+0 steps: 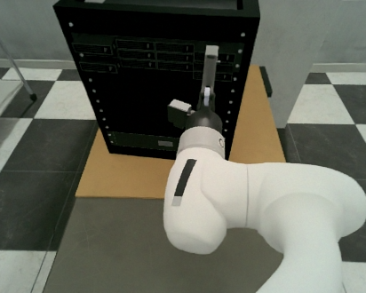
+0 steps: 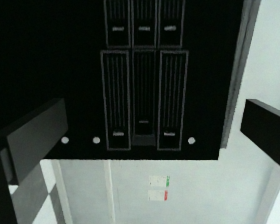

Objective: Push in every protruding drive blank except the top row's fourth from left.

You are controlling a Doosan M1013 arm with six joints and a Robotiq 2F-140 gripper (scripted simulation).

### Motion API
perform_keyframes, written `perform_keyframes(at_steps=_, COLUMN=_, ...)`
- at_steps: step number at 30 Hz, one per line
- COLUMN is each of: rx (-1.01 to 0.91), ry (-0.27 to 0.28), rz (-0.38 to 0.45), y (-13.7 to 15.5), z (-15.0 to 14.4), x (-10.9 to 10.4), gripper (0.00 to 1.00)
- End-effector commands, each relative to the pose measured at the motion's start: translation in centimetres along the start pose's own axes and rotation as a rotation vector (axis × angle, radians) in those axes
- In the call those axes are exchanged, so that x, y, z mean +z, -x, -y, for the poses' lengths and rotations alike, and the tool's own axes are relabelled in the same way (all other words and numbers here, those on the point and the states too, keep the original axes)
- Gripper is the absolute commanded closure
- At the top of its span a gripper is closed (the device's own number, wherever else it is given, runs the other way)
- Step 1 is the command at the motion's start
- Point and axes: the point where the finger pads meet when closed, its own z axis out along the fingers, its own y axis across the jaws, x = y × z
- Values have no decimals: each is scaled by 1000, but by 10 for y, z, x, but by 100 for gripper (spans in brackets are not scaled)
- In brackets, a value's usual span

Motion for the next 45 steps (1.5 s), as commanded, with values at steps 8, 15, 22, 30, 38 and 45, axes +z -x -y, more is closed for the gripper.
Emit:
perform_keyframes(at_steps=8, rx=-4, ry=0, rz=0, y=-30, z=-3, x=4, gripper=0)
perform_keyframes(at_steps=15, rx=-4, ry=0, rz=0, y=-60, z=-3, x=4, gripper=0)
perform_keyframes(at_steps=22, rx=-4, ry=0, rz=0, y=-85, z=-4, x=4, gripper=0)
perform_keyframes(at_steps=30, rx=-4, ry=0, rz=0, y=-132, z=-5, x=5, gripper=0)
perform_keyframes(at_steps=38, rx=-4, ry=0, rz=0, y=-169, z=-6, x=6, gripper=0)
perform_keyframes(at_steps=45, rx=-4, ry=0, rz=0, y=-211, z=-6, x=6, gripper=0)
